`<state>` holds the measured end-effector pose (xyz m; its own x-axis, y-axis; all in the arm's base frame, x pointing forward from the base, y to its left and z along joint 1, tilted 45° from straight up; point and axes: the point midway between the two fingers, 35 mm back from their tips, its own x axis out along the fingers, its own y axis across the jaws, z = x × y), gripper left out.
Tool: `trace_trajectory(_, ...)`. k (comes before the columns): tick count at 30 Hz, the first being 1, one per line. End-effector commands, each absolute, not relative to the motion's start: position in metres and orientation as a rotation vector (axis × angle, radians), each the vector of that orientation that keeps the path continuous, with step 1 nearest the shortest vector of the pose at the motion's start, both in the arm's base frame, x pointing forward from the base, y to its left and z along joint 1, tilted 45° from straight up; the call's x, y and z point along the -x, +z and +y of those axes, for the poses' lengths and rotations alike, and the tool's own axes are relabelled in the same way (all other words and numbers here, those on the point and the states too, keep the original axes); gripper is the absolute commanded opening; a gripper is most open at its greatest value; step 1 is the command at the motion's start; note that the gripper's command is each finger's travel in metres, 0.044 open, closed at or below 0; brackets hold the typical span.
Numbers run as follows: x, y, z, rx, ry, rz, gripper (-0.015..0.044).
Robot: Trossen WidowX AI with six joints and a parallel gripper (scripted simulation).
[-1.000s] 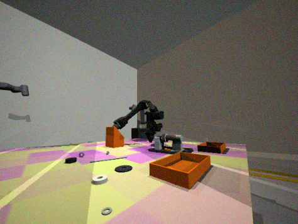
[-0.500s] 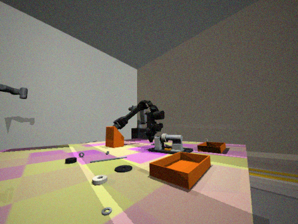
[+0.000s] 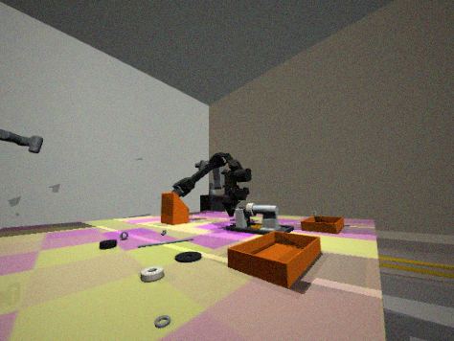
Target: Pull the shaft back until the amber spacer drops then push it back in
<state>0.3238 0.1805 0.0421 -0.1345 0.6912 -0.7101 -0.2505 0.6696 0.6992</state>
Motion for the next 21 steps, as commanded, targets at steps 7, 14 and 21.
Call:
trace_trajectory(7, -0.3286, 0.0436, 0.1814, -0.386, 0.843, 1.495, 0.0)
trace_trajectory(14, -0.3305, 0.0438, 0.1819, -0.386, 0.843, 1.495, 0.0)
trace_trajectory(21, -0.3324, 0.0441, 0.1825, -0.386, 0.843, 1.495, 0.0)
